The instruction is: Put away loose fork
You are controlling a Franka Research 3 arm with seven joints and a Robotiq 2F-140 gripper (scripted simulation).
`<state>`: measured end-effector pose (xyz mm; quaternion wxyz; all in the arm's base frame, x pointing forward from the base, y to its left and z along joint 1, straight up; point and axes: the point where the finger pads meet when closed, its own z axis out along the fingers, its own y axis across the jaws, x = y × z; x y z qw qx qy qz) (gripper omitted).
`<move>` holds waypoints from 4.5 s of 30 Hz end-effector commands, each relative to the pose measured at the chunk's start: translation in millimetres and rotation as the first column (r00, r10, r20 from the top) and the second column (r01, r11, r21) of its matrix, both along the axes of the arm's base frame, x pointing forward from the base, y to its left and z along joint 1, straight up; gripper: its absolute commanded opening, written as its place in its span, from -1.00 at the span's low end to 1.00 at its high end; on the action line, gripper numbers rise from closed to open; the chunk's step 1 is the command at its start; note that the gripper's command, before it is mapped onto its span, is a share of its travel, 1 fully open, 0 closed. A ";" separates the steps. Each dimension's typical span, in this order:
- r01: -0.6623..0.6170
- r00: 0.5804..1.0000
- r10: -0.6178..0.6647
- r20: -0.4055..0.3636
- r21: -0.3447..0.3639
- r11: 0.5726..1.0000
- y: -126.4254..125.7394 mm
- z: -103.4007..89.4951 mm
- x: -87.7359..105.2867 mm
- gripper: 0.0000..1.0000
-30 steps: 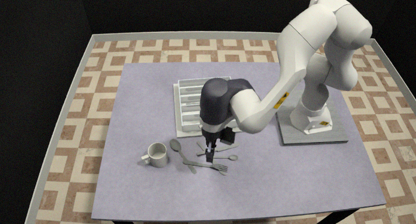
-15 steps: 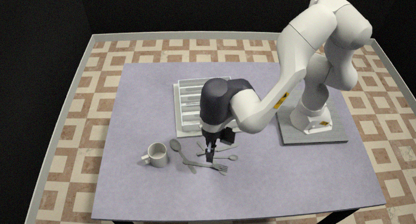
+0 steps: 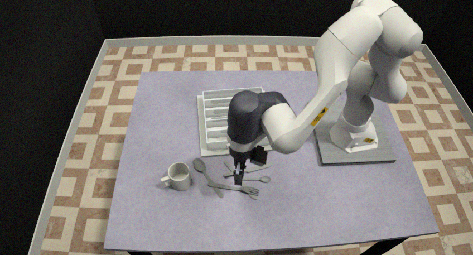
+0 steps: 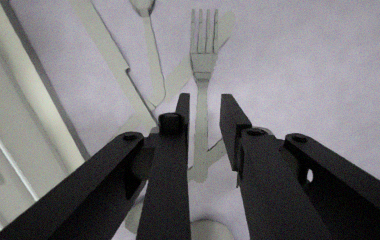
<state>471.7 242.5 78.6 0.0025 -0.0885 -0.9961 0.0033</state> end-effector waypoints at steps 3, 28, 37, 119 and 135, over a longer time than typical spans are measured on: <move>0.000 1.000 0.000 0.002 0.002 1.000 0.1 -5.5 0.5 -0.51; 0.000 1.000 0.000 0.002 0.002 1.000 0.2 -40.2 0.2 -0.51; 0.000 1.000 0.000 0.002 0.002 1.000 0.2 -46.1 0.2 -0.51; 0.000 1.000 0.000 0.002 0.002 1.000 -0.4 -48.4 0.1 -0.51; 0.000 1.000 0.000 0.002 0.002 1.000 -0.4 -48.4 0.1 -0.51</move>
